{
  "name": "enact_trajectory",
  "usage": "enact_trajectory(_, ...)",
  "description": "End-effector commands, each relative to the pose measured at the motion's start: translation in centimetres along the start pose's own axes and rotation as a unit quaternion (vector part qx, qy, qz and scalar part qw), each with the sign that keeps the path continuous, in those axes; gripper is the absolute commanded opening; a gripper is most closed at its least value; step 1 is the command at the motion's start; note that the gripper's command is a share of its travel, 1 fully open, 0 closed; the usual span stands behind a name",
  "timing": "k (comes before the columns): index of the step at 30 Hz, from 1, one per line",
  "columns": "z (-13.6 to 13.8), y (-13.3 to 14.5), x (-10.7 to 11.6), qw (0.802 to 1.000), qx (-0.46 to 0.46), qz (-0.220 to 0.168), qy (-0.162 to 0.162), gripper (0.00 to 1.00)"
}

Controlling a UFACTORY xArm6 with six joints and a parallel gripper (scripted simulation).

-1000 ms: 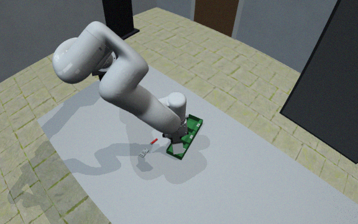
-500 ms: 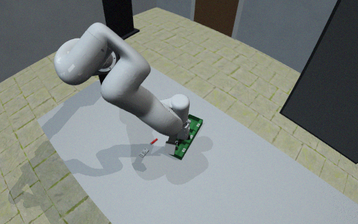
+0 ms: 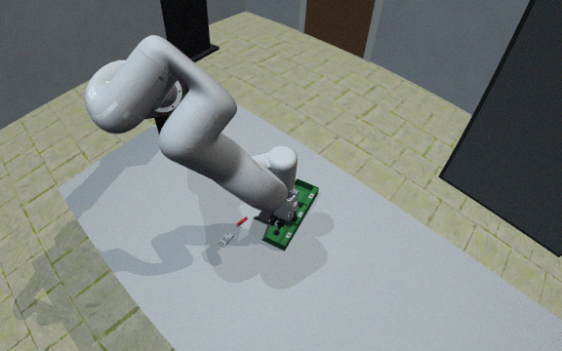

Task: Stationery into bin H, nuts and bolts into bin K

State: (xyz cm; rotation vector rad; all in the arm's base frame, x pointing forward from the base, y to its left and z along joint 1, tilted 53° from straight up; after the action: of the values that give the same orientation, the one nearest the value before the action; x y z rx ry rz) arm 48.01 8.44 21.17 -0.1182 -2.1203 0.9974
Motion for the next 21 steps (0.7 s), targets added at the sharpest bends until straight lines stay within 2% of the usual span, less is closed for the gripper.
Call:
enact_trajectory(1, -0.1, 0.0, 0.1, 1.000, -0.002, 0.001, -0.002, 0.00)
enact_trajectory(8, -0.1, 0.0, 0.1, 1.000, -0.002, 0.001, -0.002, 0.00)
enact_trajectory(21, -0.1, 0.0, -2.5, 1.000, -0.002, 0.001, -0.002, 0.00)
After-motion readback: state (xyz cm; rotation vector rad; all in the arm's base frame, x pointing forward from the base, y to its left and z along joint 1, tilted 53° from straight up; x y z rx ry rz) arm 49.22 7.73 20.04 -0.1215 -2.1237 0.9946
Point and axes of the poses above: the point where the finger pads meet when closed, its own x axis back along the fingers, its own z axis across the jaws, y = z × x, the point moved 5 cm from there along x, back along the fingers, and after that the axes turned 10 degrees about x, right-handed, at the moved point
